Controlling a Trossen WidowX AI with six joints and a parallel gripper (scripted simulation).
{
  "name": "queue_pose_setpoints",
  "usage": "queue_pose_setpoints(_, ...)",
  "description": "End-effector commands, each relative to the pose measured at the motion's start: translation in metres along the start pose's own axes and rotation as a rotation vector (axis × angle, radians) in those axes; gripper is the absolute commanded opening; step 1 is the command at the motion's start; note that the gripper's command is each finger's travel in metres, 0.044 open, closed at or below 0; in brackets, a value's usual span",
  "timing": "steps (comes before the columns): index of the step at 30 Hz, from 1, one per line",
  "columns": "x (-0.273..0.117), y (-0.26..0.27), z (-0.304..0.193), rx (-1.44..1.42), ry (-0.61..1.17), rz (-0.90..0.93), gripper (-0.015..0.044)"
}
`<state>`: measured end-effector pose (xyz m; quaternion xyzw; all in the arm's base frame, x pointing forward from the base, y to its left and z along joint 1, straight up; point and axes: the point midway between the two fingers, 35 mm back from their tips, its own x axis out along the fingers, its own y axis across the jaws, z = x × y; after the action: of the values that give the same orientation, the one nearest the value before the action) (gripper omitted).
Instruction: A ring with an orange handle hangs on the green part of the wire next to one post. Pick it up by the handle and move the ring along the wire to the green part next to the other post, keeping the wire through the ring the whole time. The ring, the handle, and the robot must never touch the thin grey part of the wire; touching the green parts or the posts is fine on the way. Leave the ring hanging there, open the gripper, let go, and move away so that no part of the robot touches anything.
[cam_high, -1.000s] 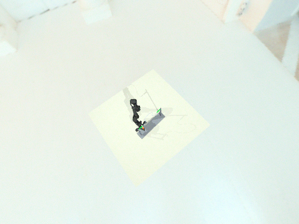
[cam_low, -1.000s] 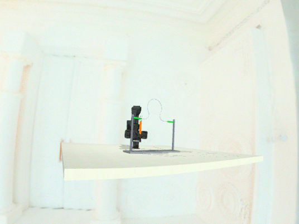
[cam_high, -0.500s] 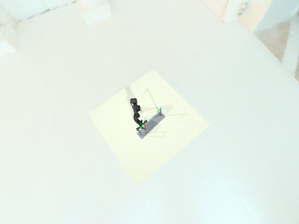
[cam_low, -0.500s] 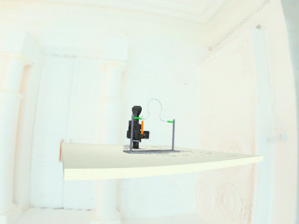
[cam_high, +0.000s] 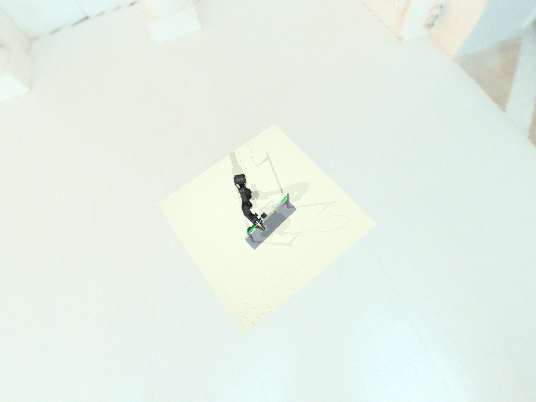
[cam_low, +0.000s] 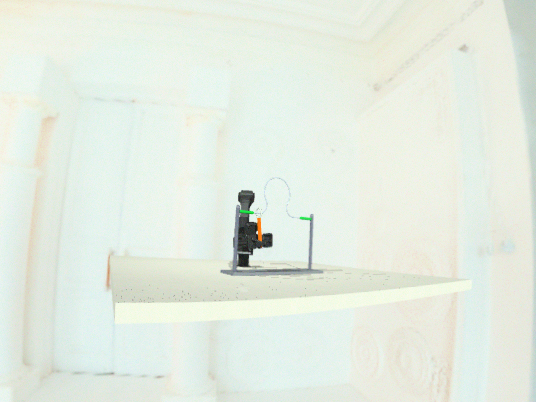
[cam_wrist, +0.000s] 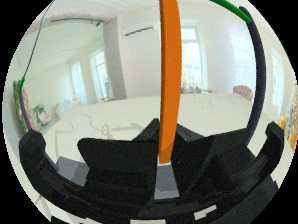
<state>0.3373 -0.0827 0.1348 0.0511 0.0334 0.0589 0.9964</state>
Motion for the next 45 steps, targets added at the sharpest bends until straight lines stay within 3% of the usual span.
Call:
queue_pose_setpoints(1, -0.001, 0.011, -0.002, 0.055, 0.003, 0.002, -0.0150)
queue_pose_setpoints(19, -0.003, 0.069, 0.012, 0.407, 0.012, 0.035, -0.0150)
queue_pose_setpoints(45, -0.044, 0.123, 0.057, 0.830, 0.301, 0.196, -0.0150)
